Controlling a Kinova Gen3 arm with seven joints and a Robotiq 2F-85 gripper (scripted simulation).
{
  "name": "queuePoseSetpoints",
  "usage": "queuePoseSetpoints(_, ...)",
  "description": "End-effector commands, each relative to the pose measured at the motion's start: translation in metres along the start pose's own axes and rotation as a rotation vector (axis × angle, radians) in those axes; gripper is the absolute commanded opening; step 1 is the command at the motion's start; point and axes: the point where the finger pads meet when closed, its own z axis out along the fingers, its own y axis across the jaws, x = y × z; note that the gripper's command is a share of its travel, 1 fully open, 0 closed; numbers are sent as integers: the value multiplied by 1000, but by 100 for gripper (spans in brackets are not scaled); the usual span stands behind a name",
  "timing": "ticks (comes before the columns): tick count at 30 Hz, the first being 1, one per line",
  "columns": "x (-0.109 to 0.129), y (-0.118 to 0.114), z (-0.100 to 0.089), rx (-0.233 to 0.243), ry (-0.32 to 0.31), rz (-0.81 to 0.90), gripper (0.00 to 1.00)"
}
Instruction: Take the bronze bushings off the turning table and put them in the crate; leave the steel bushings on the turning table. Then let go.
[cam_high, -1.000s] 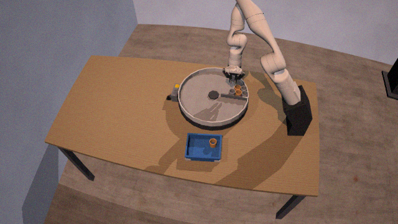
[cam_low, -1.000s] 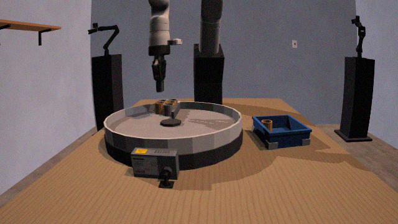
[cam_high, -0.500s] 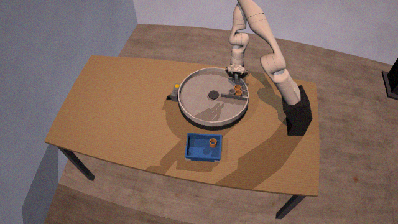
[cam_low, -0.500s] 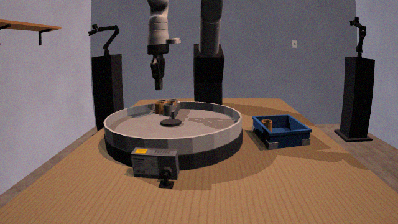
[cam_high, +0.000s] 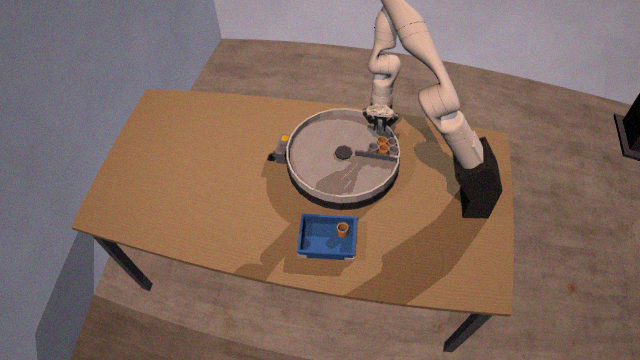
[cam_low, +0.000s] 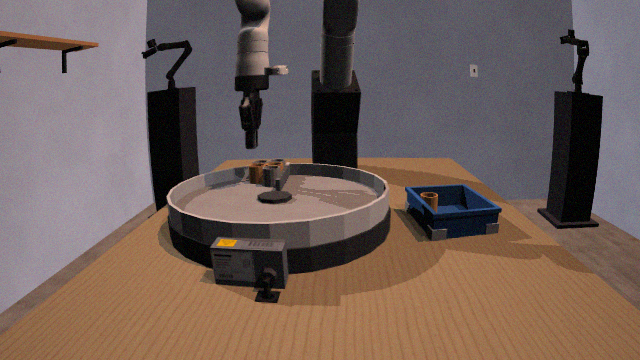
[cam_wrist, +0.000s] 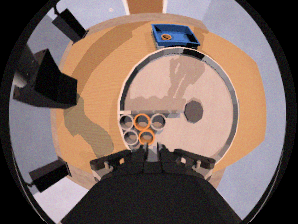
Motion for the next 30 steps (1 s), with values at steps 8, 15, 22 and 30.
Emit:
queuePoseSetpoints(8,7,-1,5,2,18,1,18)
queuePoseSetpoints(15,6,-1,17,2,17,1,18)
queuePoseSetpoints(22,6,-1,20,2,17,1,18)
queuePoseSetpoints(30,6,-1,25,2,16,1,18)
